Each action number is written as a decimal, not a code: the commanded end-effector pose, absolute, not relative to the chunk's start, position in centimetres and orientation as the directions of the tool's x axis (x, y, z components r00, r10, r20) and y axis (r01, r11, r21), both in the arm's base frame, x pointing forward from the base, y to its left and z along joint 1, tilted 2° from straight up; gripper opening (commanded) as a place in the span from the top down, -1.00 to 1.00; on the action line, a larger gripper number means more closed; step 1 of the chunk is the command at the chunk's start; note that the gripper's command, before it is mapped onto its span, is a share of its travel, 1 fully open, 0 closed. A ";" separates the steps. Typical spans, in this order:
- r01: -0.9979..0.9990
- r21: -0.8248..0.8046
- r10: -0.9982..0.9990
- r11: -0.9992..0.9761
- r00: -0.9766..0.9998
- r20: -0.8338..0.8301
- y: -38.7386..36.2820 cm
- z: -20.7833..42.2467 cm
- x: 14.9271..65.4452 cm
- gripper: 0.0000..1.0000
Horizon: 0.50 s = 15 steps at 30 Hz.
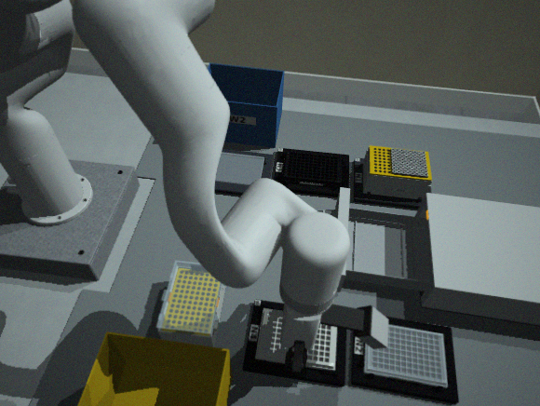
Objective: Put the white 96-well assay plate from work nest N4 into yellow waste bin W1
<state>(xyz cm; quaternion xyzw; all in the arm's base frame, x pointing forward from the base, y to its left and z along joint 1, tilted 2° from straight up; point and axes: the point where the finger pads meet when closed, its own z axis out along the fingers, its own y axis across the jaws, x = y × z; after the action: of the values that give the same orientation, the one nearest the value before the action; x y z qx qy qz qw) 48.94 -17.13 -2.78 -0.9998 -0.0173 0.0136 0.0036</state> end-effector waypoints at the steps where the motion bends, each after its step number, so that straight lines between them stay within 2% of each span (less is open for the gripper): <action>1: 0.034 -0.006 0.035 -0.999 0.999 -0.023 -17.2 -2.8 49.1 -1.00; 15: 0.034 -0.006 0.035 -0.999 0.999 -0.023 -17.2 -3.4 49.1 -1.00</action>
<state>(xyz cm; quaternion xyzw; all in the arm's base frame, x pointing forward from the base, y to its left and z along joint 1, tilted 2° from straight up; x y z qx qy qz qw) 48.90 -17.11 -3.55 -0.9997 -0.0173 0.0139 0.0037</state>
